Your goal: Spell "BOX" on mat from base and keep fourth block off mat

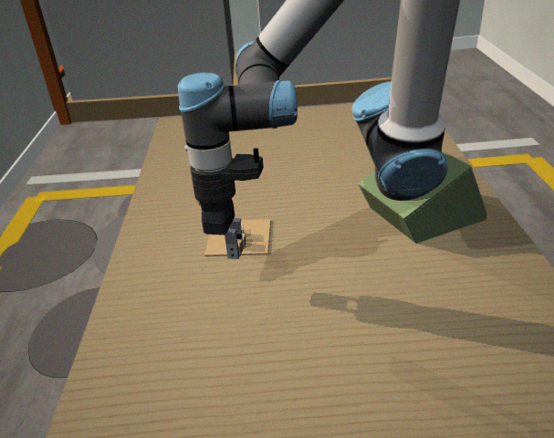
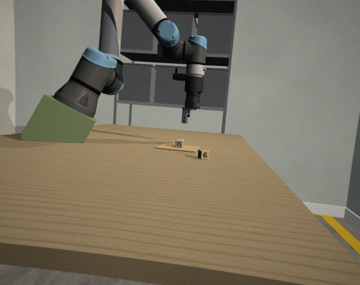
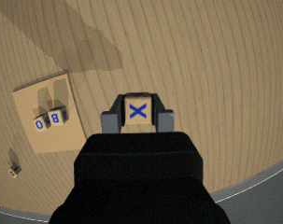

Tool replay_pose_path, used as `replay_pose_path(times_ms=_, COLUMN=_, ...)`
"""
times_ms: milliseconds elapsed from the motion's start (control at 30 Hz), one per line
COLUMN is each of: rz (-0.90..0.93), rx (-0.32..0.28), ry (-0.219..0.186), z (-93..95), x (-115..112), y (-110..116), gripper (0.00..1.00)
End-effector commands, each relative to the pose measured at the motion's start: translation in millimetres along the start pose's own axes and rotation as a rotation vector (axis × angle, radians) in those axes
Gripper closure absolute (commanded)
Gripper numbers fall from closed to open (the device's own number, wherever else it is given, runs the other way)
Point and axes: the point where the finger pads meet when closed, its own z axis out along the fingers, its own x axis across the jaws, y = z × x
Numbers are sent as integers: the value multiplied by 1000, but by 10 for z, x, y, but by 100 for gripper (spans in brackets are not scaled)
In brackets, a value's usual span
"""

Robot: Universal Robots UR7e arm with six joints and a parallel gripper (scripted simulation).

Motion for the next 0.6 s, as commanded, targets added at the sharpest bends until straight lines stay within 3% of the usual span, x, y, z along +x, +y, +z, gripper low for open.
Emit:
replay_pose_path(times_ms=0, rz=0, rx=-1, ry=0, z=-132, x=2, y=2, gripper=51)
replay_pose_path(times_ms=567, rz=-1, rx=-1, ry=0, z=-164, x=1, y=2, gripper=51)
